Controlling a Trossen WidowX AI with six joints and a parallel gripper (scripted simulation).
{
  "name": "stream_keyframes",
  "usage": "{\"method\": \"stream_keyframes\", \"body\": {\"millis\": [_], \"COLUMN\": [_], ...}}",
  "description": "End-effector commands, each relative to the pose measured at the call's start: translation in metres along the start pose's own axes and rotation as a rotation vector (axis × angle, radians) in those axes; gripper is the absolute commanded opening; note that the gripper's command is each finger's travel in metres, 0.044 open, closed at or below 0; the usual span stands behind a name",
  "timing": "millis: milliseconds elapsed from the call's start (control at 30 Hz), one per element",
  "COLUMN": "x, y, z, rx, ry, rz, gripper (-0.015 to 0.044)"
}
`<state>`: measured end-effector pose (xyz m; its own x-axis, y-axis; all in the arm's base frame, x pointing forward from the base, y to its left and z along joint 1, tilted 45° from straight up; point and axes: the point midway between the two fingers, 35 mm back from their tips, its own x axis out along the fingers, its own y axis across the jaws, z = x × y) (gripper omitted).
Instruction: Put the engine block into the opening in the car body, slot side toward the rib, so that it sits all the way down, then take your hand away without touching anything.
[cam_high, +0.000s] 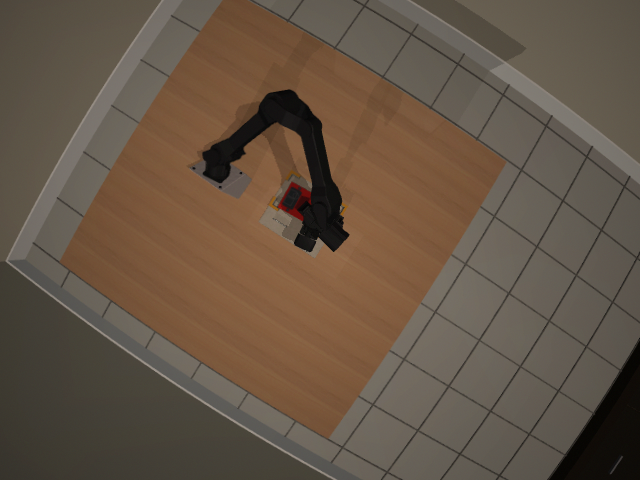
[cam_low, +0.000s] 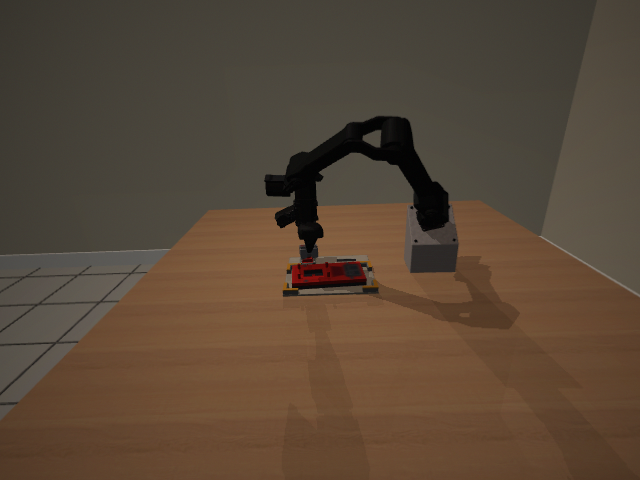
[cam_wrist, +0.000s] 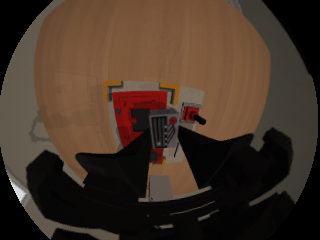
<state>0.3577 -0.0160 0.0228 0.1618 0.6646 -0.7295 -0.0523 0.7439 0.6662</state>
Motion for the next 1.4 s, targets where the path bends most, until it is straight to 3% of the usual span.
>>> {"method": "stream_keyframes", "body": {"millis": [0,333,533,1367], "x": [0.003,0.012,0.012,0.012], "y": [0.014,0.039,0.04,0.04], "z": [-0.002,-0.006,-0.006,-0.006], "rx": [0.031,0.092,0.111,0.084], "ry": [-0.004,-0.002,-0.001,-0.002], "rz": [0.01,0.027,0.027,0.027], "gripper": [0.0,0.0,0.0157,0.0159]}}
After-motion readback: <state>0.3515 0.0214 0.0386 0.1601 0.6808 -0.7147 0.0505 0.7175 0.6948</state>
